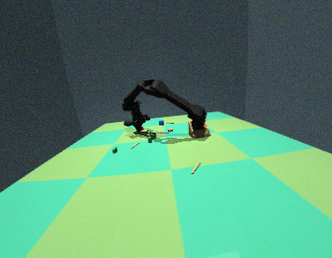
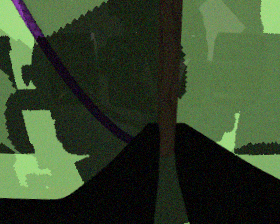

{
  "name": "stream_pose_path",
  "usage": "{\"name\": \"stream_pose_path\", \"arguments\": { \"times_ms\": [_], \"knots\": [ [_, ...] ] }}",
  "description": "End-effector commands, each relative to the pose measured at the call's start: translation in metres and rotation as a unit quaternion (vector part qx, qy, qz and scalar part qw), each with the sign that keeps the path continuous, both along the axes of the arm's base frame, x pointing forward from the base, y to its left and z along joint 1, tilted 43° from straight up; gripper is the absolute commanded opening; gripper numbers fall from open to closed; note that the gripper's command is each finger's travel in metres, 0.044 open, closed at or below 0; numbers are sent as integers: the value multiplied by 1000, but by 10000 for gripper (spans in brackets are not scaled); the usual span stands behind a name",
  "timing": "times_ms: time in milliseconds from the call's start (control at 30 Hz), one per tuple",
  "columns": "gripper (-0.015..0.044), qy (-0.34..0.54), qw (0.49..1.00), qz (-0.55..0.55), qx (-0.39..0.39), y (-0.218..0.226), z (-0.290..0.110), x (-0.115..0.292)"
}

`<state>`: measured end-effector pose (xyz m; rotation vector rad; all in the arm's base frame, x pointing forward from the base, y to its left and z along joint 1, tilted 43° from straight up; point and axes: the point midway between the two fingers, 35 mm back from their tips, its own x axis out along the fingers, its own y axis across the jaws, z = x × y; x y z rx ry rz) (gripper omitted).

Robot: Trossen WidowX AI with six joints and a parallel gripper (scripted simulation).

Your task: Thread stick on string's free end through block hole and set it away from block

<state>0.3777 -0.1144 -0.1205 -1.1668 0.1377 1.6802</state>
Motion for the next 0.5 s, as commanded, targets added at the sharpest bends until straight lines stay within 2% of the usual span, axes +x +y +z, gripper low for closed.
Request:
{"name": "stream_pose_path", "arguments": {
  "times_ms": [0,467],
  "knots": [
    [0,0,1000,-2,1,3,4,-2],
    [0,0,1000,-2,2,13,13,-12]
  ]
}}
